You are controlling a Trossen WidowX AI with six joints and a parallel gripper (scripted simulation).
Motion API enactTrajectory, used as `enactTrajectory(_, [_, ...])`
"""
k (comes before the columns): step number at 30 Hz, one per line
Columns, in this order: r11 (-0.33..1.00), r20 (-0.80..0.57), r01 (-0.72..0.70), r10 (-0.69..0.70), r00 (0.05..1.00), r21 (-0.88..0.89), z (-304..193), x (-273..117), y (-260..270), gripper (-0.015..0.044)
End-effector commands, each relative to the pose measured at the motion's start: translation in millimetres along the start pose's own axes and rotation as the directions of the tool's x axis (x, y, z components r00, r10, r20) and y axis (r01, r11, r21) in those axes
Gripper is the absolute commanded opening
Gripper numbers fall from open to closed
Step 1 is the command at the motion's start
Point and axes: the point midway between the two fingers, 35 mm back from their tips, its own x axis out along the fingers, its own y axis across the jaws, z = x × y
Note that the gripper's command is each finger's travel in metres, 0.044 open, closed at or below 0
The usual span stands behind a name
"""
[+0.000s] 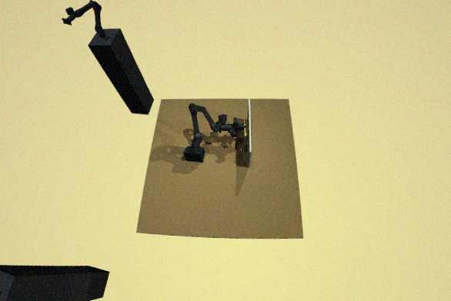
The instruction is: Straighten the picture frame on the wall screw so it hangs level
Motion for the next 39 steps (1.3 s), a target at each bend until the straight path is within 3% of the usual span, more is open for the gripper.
enactTrajectory(1, [1.000,0.002,-0.016,0.016,1.000,0.010,0.0,0.2,6.4,0.0000])
enactTrajectory(39, [1.000,0.002,-0.016,0.016,1.000,0.009,0.0,0.1,9.6,0.0000])
